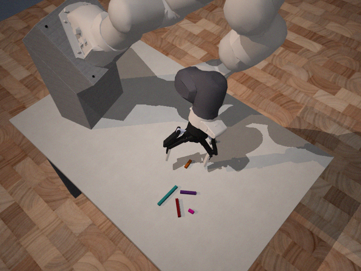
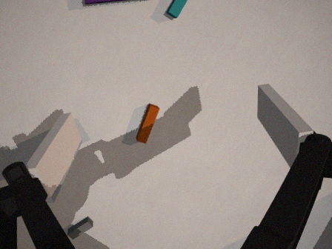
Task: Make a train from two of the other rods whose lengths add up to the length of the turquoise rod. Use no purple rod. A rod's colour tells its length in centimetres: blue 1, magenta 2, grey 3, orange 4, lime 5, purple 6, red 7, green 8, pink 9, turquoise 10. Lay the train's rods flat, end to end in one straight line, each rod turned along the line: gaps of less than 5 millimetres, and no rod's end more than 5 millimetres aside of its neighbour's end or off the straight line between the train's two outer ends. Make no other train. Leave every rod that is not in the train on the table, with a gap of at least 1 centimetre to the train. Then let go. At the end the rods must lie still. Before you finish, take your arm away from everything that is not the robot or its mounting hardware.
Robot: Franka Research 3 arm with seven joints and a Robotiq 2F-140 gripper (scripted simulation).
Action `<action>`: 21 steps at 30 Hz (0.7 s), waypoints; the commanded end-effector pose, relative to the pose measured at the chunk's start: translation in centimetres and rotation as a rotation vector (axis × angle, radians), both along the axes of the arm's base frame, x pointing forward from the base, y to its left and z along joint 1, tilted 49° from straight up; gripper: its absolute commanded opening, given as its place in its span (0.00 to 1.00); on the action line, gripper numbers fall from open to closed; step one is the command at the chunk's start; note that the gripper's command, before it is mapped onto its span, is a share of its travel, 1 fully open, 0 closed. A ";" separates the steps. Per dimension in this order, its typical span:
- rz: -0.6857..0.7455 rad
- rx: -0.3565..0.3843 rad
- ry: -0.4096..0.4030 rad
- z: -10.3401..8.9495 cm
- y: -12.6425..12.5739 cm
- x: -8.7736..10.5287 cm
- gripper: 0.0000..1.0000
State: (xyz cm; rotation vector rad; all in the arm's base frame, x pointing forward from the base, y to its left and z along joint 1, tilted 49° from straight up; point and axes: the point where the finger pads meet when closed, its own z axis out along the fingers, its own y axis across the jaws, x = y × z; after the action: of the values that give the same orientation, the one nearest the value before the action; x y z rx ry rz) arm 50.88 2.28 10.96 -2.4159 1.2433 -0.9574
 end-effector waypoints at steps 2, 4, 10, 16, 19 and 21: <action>0.130 -0.106 -0.009 0.3 0.9 0.2 1.00; 0.179 -0.132 -0.017 0.5 1.7 0.3 1.00; 0.295 -0.191 -0.037 0.8 3.5 0.3 1.00; 0.414 -0.251 -0.062 1.1 5.4 0.2 1.00; 0.454 -0.271 -0.071 1.2 6.1 0.1 1.00; 0.505 -0.296 -0.083 1.4 7.0 0.0 1.00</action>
State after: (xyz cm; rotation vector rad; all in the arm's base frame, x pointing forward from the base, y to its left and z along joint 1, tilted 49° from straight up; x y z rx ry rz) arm 50.93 8.15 12.00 -2.6265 0.6404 -1.0701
